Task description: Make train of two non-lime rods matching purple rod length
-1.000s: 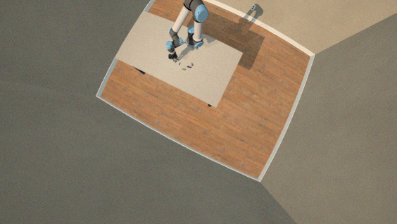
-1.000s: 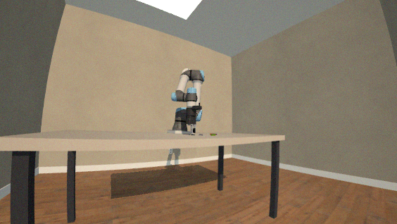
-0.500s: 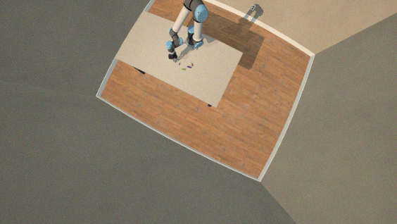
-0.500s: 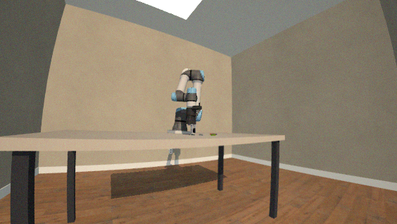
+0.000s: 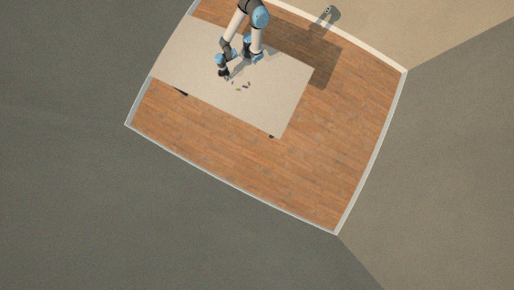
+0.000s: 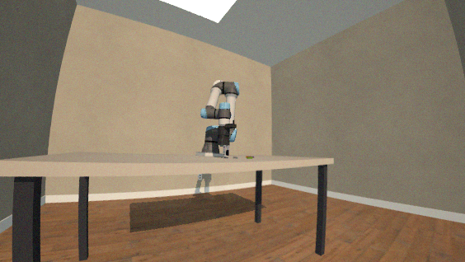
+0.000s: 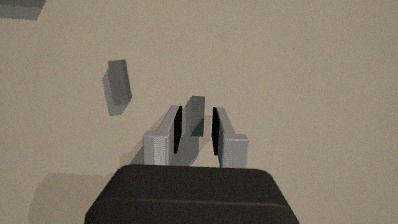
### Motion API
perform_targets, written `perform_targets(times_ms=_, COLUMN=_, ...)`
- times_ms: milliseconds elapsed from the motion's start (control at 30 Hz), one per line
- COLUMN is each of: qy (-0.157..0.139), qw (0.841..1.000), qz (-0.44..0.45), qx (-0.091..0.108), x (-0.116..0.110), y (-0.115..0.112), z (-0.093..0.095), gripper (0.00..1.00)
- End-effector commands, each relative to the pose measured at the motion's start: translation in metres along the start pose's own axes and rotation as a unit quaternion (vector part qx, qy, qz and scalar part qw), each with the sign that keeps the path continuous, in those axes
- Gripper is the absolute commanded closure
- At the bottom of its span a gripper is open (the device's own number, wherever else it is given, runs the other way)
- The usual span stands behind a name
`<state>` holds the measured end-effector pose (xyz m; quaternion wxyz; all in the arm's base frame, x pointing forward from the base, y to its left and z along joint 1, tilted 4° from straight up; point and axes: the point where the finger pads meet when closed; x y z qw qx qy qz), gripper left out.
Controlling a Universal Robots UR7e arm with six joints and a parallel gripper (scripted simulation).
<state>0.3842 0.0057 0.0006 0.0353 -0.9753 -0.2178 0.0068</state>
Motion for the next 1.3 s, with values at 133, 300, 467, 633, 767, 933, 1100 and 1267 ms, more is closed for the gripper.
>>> perform_targets(times_ms=133, qy=0.000, qw=1.000, qz=0.000, qx=0.000, x=0.000, y=0.000, z=0.004, gripper=0.46)
perform_targets(times_ms=300, qy=0.000, qw=1.000, qz=0.000, qx=0.000, x=0.000, y=0.000, z=0.009, gripper=0.46)
perform_targets(times_ms=467, qy=0.000, qw=1.000, qz=0.000, qx=0.000, x=0.000, y=0.000, z=0.012, gripper=0.46)
perform_targets(times_ms=633, qy=0.000, qw=1.000, qz=0.000, qx=0.000, x=0.000, y=0.000, z=0.015, gripper=0.46)
perform_targets(times_ms=767, qy=0.000, qw=1.000, qz=0.000, qx=0.000, x=0.000, y=0.000, z=0.016, gripper=0.46)
perform_targets(times_ms=933, qy=0.000, qw=1.000, qz=0.000, qx=0.000, x=0.000, y=0.000, z=0.016, gripper=0.46)
perform_targets(times_ms=1100, qy=0.000, qw=1.000, qz=0.000, qx=0.000, x=0.000, y=0.000, z=0.016, gripper=0.46)
perform_targets(times_ms=1267, qy=0.000, qw=1.000, qz=0.000, qx=0.000, x=0.000, y=0.000, z=0.016, gripper=0.46)
Point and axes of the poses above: the point where the finger pads meet when closed, its own z axis out along the fingers, its own y axis across the jaws, x = y × z, and after that the axes turned 1 degree about z, right-handed
